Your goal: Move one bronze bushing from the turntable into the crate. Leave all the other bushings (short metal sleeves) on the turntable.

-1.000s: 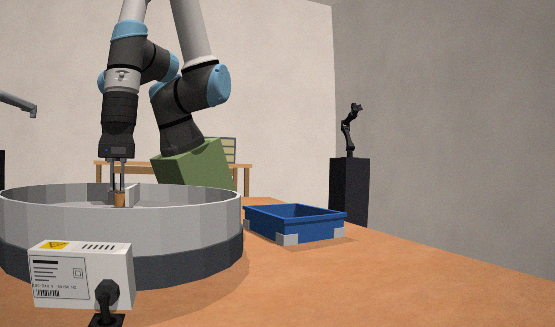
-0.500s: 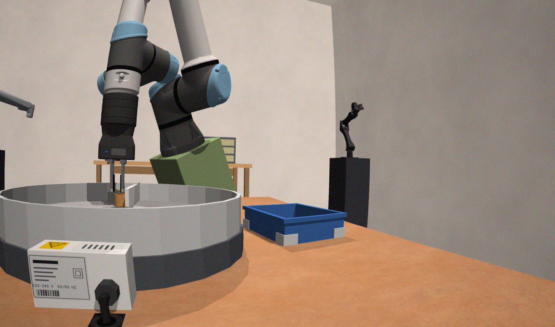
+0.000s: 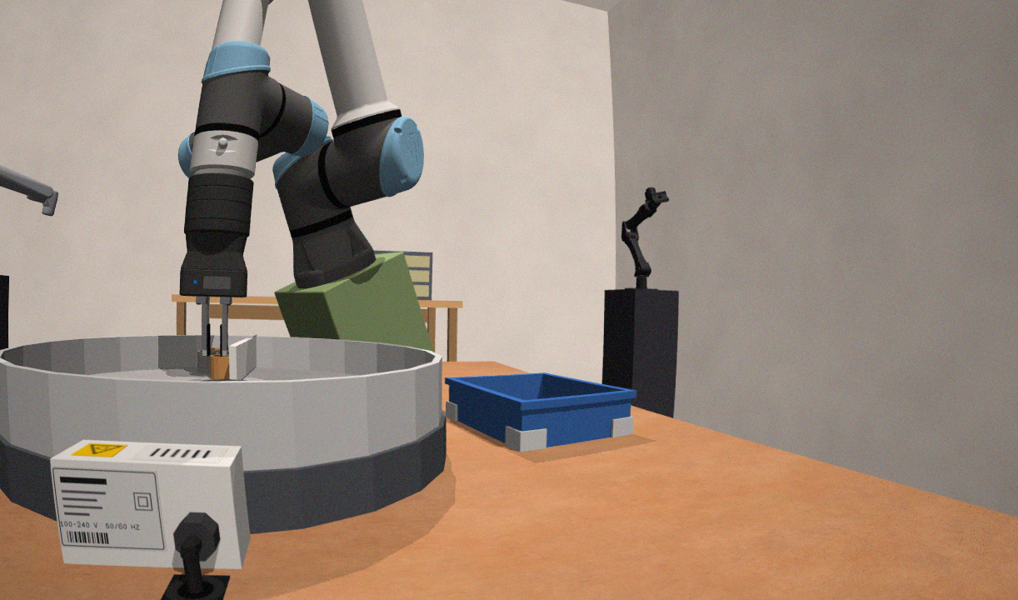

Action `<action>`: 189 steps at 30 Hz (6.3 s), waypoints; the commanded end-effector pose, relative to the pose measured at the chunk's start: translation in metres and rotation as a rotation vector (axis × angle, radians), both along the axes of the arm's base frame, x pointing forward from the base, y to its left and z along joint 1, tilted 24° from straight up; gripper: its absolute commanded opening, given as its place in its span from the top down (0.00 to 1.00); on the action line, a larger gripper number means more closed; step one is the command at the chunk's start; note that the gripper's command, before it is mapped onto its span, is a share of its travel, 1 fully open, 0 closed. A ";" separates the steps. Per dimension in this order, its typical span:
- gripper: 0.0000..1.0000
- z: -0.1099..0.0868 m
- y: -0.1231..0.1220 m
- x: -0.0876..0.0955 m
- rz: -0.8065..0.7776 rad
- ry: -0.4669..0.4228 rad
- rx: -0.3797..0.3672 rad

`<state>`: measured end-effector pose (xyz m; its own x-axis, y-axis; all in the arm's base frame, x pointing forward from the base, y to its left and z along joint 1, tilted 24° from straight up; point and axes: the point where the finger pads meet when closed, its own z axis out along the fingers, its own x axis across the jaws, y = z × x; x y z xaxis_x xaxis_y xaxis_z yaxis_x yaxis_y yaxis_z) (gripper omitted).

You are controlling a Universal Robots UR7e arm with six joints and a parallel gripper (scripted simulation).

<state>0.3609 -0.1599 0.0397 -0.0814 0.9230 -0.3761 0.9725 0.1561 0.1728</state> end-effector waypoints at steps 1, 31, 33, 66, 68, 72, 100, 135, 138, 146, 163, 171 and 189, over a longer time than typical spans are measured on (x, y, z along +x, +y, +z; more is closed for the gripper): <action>0.60 -0.005 -0.002 0.001 -0.001 0.001 0.001; 0.60 -0.013 -0.005 0.004 0.001 0.001 -0.001; 0.60 -0.015 -0.006 0.005 0.001 0.001 0.000; 0.60 -0.017 -0.009 0.004 -0.003 0.002 0.003; 0.60 -0.017 -0.009 0.004 -0.003 0.002 0.003; 0.60 -0.017 -0.009 0.004 -0.003 0.002 0.003; 0.60 -0.017 -0.008 0.006 -0.003 0.002 0.003; 0.60 -0.017 -0.009 0.007 -0.003 0.002 0.003; 0.60 -0.017 -0.009 0.007 -0.003 0.002 0.003; 0.60 -0.017 -0.009 0.007 -0.003 0.002 0.003; 1.00 -0.018 -0.008 0.005 -0.005 0.003 0.004; 1.00 -0.017 -0.009 0.005 -0.005 0.002 0.003; 1.00 -0.017 -0.009 0.005 -0.005 0.002 0.003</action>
